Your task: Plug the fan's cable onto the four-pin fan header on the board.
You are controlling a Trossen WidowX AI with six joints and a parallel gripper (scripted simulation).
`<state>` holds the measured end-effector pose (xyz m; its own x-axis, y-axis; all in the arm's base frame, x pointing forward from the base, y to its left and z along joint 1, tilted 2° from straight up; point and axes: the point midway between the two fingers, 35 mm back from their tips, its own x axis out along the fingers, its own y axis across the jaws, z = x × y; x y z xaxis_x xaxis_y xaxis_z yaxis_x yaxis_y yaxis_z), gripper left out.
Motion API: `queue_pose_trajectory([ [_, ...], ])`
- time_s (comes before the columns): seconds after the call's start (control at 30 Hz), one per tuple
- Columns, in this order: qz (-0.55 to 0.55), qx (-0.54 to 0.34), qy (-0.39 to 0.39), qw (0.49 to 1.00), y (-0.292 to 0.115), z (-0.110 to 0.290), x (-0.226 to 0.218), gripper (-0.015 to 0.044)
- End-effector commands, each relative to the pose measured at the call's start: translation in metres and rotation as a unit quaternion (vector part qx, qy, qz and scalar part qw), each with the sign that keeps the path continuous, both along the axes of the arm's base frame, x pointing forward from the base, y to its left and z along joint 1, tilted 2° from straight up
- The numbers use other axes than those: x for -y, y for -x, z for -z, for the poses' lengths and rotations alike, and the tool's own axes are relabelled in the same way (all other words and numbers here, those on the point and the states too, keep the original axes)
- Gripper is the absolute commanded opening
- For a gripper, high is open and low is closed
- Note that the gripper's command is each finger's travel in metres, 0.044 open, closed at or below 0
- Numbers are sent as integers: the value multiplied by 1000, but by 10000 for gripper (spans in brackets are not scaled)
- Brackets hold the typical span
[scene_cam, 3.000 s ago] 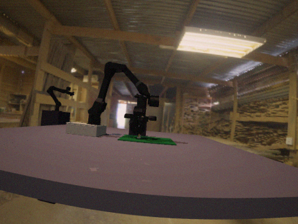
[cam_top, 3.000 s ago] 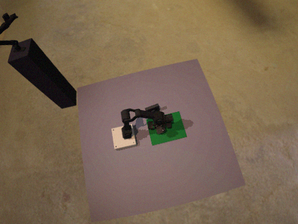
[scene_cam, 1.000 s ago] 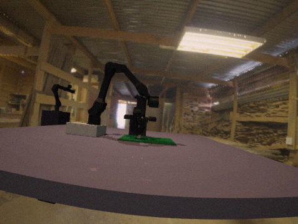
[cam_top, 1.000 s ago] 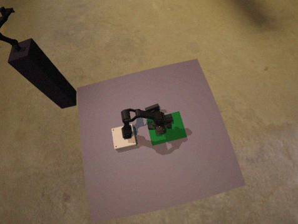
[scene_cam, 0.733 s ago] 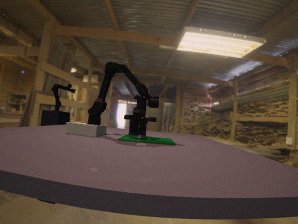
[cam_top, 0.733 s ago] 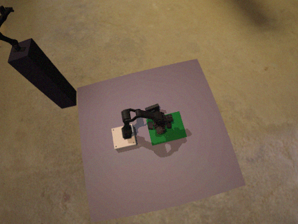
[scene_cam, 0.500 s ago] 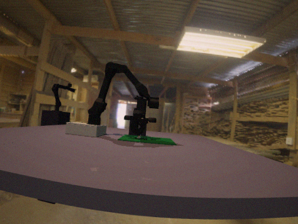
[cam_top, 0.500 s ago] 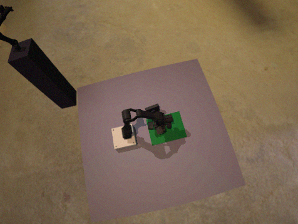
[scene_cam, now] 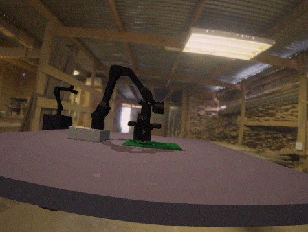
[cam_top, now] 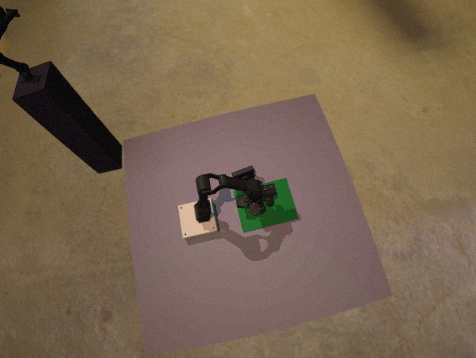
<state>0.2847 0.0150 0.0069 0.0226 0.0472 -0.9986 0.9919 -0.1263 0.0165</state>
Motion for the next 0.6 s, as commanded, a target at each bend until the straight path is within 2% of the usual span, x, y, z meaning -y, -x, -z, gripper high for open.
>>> queue_pose_trajectory([
  [0.0, 0, 1, 0, 1000, 0, 0, 0, 79],
  [0.23, 0, 1, 0, 1000, 0, 0, 0, 260],
  [0.33, 0, 1, 0, 1000, 0, -3, 0, 260],
  [0.47, 1, 5, 2, 1000, 1, -52, 2, 260],
  [0.57, 1, 5, 2, 1000, 2, -55, 2, 260],
])
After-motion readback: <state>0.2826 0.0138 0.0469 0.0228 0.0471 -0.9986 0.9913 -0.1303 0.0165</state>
